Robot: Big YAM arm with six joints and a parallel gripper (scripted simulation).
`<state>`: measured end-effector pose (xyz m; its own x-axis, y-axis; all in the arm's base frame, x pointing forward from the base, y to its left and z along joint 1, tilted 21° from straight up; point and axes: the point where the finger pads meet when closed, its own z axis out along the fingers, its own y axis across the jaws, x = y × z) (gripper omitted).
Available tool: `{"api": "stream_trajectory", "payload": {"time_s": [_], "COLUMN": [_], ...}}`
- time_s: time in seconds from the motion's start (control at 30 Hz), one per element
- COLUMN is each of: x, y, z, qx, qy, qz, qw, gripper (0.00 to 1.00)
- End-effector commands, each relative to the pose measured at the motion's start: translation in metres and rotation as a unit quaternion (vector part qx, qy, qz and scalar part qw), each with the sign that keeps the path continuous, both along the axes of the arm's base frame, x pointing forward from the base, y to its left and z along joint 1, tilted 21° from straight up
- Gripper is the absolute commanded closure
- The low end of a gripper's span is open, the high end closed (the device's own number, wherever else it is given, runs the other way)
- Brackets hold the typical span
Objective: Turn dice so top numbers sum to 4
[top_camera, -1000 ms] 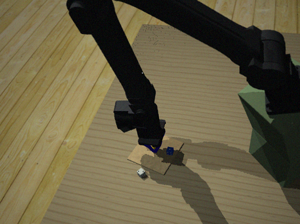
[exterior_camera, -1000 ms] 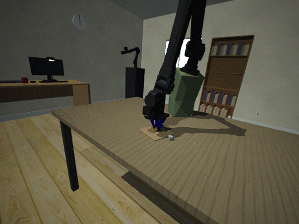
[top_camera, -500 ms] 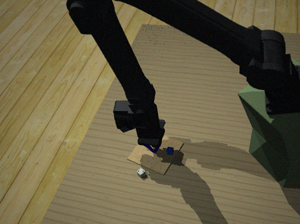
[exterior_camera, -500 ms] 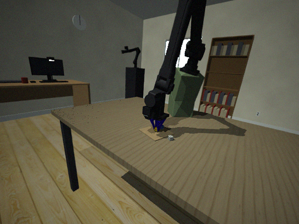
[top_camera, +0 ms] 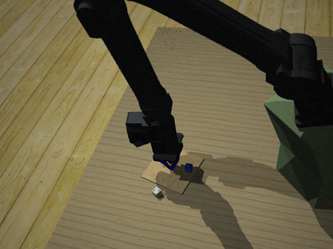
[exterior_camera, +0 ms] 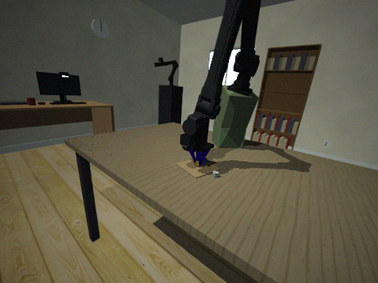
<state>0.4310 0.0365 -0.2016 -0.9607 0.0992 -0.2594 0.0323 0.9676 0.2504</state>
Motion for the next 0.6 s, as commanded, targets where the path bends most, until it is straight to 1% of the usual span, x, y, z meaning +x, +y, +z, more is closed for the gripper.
{"api": "stream_trajectory", "payload": {"time_s": [0.0, 0.27, 0.57], "x": [0.0086, 0.0027, 0.003], "y": [-0.0003, 0.0001, 0.0003], "z": [0.0109, 0.0085, 0.0084], "qx": [0.0, 0.0, 0.0], "qy": [-0.008, -0.009, -0.011], "qz": [-0.007, -0.007, -0.007], "qw": [1.0, 1.0, 1.0], "gripper": [0.85, 0.85, 0.85]}}
